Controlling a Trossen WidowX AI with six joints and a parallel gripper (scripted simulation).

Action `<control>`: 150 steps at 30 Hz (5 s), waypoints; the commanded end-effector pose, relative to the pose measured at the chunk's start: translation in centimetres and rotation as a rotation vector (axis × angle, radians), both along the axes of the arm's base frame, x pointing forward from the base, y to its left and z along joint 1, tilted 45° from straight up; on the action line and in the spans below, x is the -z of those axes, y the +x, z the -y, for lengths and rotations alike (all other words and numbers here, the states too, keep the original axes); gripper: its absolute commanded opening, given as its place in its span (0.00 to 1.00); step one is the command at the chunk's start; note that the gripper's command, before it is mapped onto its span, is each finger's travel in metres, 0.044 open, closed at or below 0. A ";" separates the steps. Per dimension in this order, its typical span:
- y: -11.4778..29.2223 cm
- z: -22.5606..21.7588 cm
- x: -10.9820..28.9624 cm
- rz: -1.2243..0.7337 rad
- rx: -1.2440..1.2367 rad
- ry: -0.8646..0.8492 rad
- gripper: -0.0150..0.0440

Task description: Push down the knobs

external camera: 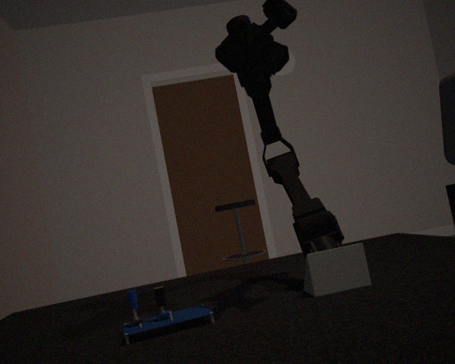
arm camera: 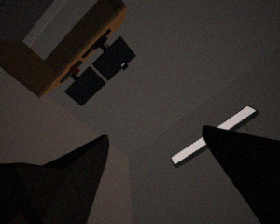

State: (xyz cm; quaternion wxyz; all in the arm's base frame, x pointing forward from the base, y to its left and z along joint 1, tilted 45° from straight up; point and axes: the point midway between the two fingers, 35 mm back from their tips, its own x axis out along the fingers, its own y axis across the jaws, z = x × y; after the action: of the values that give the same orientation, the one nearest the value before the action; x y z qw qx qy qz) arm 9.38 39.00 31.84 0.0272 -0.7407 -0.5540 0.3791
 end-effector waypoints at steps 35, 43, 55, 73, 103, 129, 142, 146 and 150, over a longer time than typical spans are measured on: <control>11.6 3.5 9.7 -0.640 0.943 -0.147 0.25; 14.4 5.7 12.1 -0.749 1.188 -0.150 0.25; 17.5 8.8 15.1 -0.881 1.555 -0.112 0.25; 21.2 14.2 18.9 -1.005 2.157 0.060 0.25; 24.9 24.7 23.7 -0.822 3.072 0.732 0.25; 25.9 32.4 25.8 -0.270 3.375 1.553 0.25; 25.8 33.4 26.8 -0.269 3.375 1.554 0.25; 25.8 33.8 27.3 -0.269 3.375 1.554 0.25; 25.8 34.3 27.7 -0.269 3.375 1.554 0.25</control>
State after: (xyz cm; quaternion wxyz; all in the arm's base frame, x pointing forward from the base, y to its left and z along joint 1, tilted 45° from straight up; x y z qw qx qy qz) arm 35.27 5.17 4.46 -0.6572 0.2274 -0.6515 0.3032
